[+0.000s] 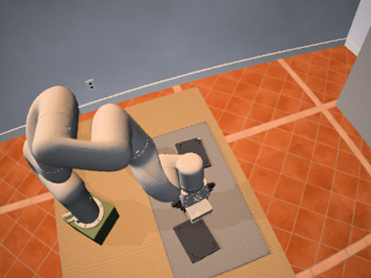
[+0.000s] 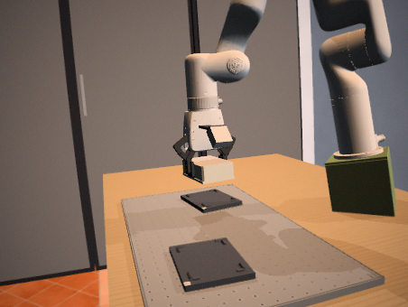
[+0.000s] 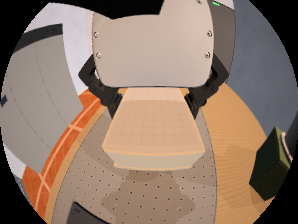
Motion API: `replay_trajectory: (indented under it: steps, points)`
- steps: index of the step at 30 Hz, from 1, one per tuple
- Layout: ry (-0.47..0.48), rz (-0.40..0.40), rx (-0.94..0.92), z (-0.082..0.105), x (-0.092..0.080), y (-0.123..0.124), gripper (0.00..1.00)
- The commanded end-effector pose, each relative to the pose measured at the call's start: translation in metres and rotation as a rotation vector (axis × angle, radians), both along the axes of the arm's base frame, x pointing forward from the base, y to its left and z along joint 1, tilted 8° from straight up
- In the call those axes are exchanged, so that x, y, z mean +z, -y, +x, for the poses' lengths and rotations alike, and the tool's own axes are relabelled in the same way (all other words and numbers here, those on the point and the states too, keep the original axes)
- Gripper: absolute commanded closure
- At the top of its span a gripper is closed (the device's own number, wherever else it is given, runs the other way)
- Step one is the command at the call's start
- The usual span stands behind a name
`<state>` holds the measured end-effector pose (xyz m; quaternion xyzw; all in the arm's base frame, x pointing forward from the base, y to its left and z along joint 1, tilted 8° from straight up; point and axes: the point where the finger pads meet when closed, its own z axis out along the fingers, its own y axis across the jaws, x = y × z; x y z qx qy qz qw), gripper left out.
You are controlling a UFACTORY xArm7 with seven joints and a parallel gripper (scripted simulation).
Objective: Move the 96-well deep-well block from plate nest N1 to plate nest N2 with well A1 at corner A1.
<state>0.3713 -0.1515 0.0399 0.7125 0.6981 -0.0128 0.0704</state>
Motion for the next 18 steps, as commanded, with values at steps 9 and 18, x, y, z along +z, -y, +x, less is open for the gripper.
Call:
replay_trajectory:
  steps: [9, 18]
  points:
    - [0.004, 0.001, 0.001, -0.015, 0.004, 0.031, 1.0]
    - [0.003, 0.0, 0.001, -0.029, 0.006, 0.058, 1.0]
